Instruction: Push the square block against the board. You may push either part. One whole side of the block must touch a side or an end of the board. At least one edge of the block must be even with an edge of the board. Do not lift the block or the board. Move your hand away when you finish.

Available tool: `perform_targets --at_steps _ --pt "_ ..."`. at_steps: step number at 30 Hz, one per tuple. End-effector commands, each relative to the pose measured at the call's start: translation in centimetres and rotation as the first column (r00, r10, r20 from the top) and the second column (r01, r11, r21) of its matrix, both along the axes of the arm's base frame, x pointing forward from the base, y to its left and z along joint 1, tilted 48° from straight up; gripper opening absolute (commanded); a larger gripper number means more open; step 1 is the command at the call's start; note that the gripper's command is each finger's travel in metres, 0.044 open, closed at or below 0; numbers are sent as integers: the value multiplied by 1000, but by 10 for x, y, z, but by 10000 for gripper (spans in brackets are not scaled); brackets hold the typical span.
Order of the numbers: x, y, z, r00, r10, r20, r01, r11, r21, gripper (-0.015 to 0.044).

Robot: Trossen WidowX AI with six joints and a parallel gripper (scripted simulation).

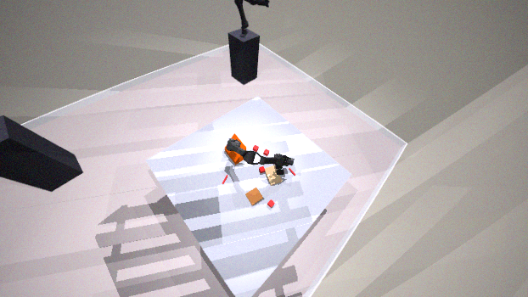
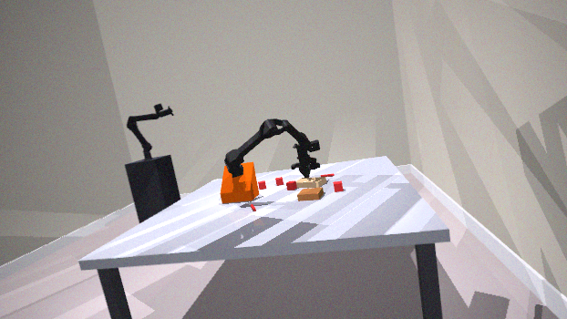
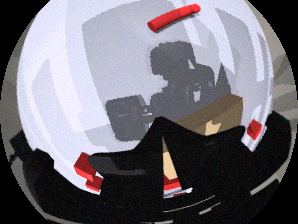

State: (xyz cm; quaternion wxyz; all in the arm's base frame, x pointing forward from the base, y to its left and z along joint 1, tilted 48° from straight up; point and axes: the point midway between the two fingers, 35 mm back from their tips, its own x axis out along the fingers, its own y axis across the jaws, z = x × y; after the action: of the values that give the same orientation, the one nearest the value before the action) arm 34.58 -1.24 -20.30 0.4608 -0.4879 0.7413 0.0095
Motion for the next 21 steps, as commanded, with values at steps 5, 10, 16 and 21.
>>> perform_targets --at_steps 5,10,16,21 --pt "-5 -8 5 1000 -3 -10 3 1000 -8 0" --pt "-6 -10 7 1000 -3 -12 3 1000 -8 0" --pt "-8 -12 10 1000 -3 -13 3 1000 -9 0" --pt "-9 -14 12 1000 -3 -15 3 1000 -9 0"
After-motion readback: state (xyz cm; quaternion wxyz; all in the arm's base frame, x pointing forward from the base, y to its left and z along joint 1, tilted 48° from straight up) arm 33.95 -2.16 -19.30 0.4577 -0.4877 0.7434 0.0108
